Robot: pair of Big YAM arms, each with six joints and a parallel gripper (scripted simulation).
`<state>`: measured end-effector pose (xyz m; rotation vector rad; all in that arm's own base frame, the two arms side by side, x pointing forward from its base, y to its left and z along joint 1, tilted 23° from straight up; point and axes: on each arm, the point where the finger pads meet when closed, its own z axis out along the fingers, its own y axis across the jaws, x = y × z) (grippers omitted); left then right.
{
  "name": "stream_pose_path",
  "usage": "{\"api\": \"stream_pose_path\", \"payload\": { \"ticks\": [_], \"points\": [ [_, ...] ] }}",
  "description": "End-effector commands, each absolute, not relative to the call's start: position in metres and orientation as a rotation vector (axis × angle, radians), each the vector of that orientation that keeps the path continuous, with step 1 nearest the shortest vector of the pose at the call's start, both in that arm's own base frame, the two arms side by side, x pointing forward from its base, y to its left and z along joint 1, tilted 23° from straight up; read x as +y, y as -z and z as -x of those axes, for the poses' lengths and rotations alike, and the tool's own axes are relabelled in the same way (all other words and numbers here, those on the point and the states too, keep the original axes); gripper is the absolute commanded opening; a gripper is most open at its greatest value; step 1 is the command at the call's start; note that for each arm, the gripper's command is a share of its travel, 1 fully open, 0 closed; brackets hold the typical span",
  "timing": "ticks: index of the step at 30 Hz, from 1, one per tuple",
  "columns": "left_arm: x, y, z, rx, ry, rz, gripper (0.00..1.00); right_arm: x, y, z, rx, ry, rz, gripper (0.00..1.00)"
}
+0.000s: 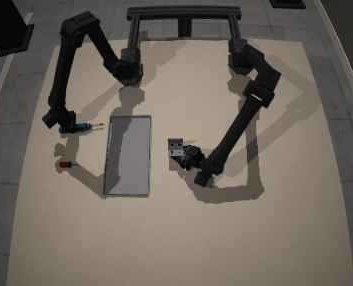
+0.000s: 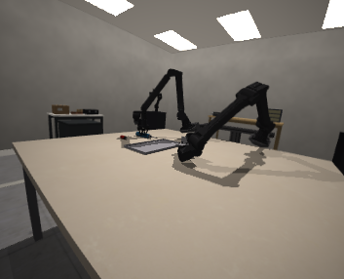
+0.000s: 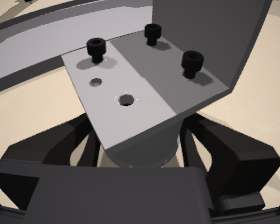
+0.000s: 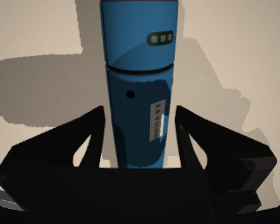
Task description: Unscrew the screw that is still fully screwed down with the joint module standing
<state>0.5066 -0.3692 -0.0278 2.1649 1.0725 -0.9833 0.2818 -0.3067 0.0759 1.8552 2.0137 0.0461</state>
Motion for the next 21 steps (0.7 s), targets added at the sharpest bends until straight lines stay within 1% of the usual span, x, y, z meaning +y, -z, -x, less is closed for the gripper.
{"api": "stream_pose_path", "payload": {
  "ticks": [1, 2, 3, 21],
  "points": [
    [-0.375, 0.0191, -0.5134, 1.047, 0.959, -2.163, 0.59, -0.3126, -0.0846, -0.2872, 1.995, -0.042, -1.841, 0.57],
    [-0.375, 0.0191, -0.5134, 1.047, 0.959, -2.163, 0.59, -0.3126, -0.0846, -0.2872, 1.995, -0.042, -1.841, 0.57],
    [-0.375, 0.0191, -0.5134, 1.047, 0.959, -2.163, 0.59, -0.3126, -0.0846, -0.2872, 1.995, -0.042, -1.841, 0.65],
    [-0.375, 0.0191, -0.5134, 1.047, 0.959, -2.163, 0.59, -0.3126, -0.0846, -0.2872, 1.995, -0.042, -1.841, 0.65]
  ]
}}
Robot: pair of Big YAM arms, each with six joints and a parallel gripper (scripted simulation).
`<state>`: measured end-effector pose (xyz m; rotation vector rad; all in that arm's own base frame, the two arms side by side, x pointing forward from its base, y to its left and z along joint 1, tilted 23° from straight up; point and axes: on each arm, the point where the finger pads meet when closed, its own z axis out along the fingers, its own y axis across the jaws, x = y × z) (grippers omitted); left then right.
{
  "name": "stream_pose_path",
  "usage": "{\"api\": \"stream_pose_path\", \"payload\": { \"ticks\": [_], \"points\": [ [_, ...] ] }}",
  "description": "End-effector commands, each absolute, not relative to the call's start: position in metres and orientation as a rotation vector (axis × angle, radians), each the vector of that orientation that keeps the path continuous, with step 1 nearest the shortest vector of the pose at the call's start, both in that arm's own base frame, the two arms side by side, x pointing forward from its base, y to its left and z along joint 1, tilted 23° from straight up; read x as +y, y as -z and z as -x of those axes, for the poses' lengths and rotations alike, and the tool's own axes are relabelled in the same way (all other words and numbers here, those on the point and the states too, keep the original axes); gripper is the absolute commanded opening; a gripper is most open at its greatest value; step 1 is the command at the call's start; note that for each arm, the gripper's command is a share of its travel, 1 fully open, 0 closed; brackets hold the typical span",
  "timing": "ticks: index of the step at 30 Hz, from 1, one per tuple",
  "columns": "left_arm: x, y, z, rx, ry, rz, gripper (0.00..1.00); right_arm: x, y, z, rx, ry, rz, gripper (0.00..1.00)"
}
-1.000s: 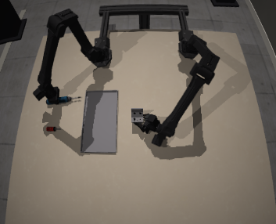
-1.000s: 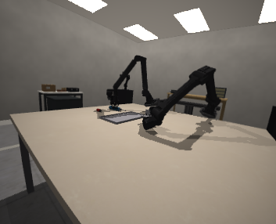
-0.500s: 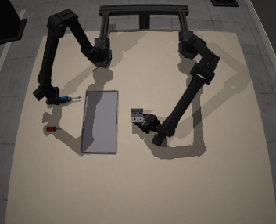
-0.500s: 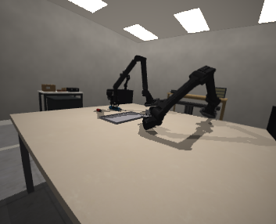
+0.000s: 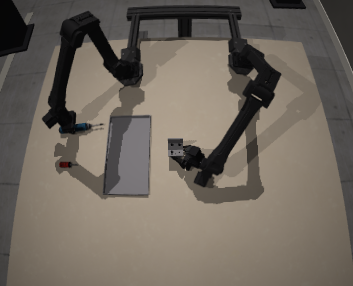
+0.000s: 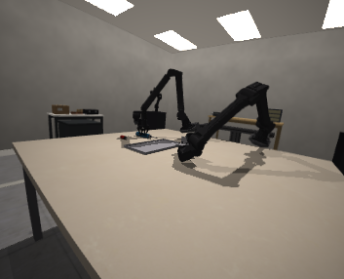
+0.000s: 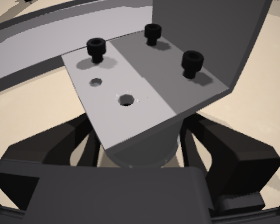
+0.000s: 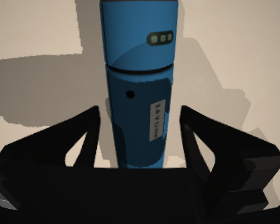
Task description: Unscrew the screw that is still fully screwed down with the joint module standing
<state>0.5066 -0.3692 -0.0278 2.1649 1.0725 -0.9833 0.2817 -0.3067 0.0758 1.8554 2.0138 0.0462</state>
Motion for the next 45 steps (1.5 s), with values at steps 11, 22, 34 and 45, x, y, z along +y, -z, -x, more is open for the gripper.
{"api": "stream_pose_path", "payload": {
  "ticks": [11, 22, 34, 45],
  "points": [
    [-0.375, 0.019, -0.513, 1.047, 0.959, -2.163, 0.59, -0.313, -0.085, -0.287, 1.995, -0.042, -1.841, 0.65],
    [-0.375, 0.019, -0.513, 1.047, 0.959, -2.163, 0.59, -0.316, -0.113, -0.284, 1.973, -0.034, -1.825, 0.65],
    [-0.375, 0.019, -0.513, 1.047, 0.959, -2.163, 0.59, -0.312, -0.128, -0.28, 1.981, -0.033, -1.814, 0.65],
    [-0.375, 0.019, -0.513, 1.047, 0.959, -2.163, 0.59, -0.304, -0.134, -0.269, 2.0, -0.038, -1.838, 0.65]
  ]
}}
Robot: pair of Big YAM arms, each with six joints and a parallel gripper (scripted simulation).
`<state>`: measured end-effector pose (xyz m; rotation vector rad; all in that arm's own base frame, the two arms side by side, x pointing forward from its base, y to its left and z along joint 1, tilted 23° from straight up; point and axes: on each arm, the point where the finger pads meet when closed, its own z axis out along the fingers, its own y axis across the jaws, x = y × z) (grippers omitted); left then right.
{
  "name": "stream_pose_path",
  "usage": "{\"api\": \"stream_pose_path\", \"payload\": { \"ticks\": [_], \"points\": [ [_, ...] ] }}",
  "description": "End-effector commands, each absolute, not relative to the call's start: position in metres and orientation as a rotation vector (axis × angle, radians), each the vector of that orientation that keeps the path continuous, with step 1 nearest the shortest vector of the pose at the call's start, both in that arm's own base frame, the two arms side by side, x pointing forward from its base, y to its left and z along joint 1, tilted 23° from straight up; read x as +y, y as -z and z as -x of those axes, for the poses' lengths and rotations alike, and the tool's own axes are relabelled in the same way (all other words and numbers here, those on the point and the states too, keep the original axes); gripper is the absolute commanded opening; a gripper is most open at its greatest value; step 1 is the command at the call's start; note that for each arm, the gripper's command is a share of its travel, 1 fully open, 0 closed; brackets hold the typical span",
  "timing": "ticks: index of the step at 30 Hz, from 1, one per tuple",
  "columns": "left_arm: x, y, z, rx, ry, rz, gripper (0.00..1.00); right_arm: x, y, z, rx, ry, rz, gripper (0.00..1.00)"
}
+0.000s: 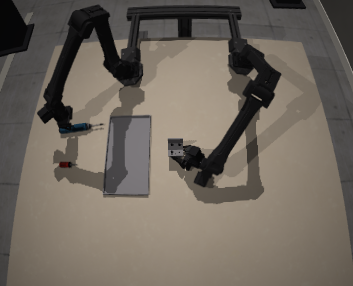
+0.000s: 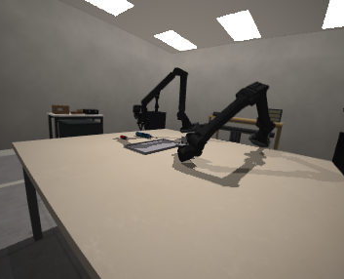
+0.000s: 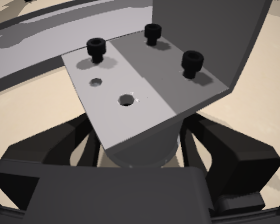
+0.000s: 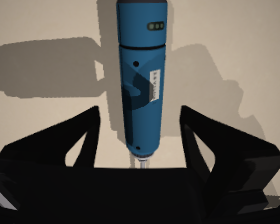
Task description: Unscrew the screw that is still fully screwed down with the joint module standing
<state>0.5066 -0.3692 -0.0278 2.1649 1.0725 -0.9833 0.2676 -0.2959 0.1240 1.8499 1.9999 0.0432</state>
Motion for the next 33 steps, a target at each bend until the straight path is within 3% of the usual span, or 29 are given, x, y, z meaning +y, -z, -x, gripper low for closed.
{"api": "stream_pose_path", "payload": {
  "ticks": [1, 21, 22, 33],
  "points": [
    [-0.375, 0.019, -0.513, 1.047, 0.959, -2.163, 0.59, -0.302, -0.127, -0.27, 2.017, -0.042, -1.847, 0.65],
    [-0.375, 0.019, -0.513, 1.047, 0.959, -2.163, 0.59, -0.299, -0.141, -0.269, 1.995, -0.04, -1.836, 0.65],
    [-0.375, 0.019, -0.513, 1.047, 0.959, -2.163, 0.68, -0.299, -0.141, -0.269, 1.995, -0.04, -1.836, 0.65],
    [-0.375, 0.019, -0.513, 1.047, 0.959, -2.163, 0.68, -0.299, -0.141, -0.269, 1.995, -0.04, -1.836, 0.65]
  ]
}}
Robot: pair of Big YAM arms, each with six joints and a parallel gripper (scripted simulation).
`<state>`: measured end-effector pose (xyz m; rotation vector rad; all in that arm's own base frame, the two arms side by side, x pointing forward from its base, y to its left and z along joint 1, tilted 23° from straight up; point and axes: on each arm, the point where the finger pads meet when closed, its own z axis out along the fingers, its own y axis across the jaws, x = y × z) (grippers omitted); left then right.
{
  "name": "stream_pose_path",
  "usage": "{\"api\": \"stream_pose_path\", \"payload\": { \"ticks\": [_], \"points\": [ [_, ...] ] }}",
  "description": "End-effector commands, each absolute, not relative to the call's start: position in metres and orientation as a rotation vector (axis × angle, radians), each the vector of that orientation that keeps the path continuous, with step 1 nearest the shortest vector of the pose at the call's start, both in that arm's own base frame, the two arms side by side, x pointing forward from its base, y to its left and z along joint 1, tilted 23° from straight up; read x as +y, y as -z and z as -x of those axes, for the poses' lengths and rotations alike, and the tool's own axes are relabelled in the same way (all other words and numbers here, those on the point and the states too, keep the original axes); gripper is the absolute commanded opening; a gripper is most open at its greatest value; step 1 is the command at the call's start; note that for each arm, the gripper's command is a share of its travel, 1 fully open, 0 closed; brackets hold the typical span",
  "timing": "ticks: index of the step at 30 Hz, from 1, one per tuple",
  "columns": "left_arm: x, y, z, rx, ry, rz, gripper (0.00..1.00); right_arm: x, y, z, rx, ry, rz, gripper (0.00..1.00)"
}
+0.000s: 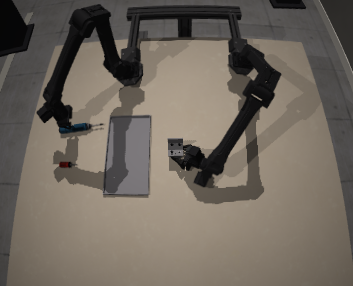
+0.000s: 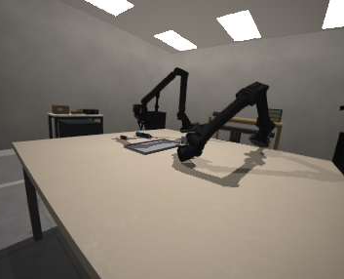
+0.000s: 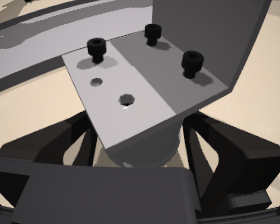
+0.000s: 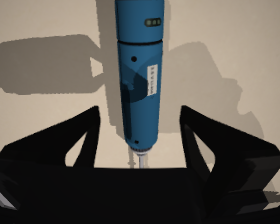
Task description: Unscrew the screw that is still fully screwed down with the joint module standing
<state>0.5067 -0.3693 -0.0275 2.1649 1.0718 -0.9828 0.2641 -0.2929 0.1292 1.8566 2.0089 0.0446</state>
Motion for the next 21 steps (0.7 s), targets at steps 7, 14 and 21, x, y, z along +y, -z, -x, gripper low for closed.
{"api": "stream_pose_path", "payload": {
  "ticks": [7, 14, 21],
  "points": [
    [-0.375, 0.0191, -0.5134, 1.047, 0.959, -2.163, 0.77, -0.2992, -0.1407, -0.2688, 1.995, -0.04, -1.836, 0.65],
    [-0.375, 0.0191, -0.5134, 1.047, 0.959, -2.163, 0.77, -0.2992, -0.1407, -0.2688, 1.995, -0.04, -1.836, 0.65],
    [-0.375, 0.0191, -0.5134, 1.047, 0.959, -2.163, 0.77, -0.2992, -0.1407, -0.2688, 1.995, -0.04, -1.836, 0.65]
  ]
}}
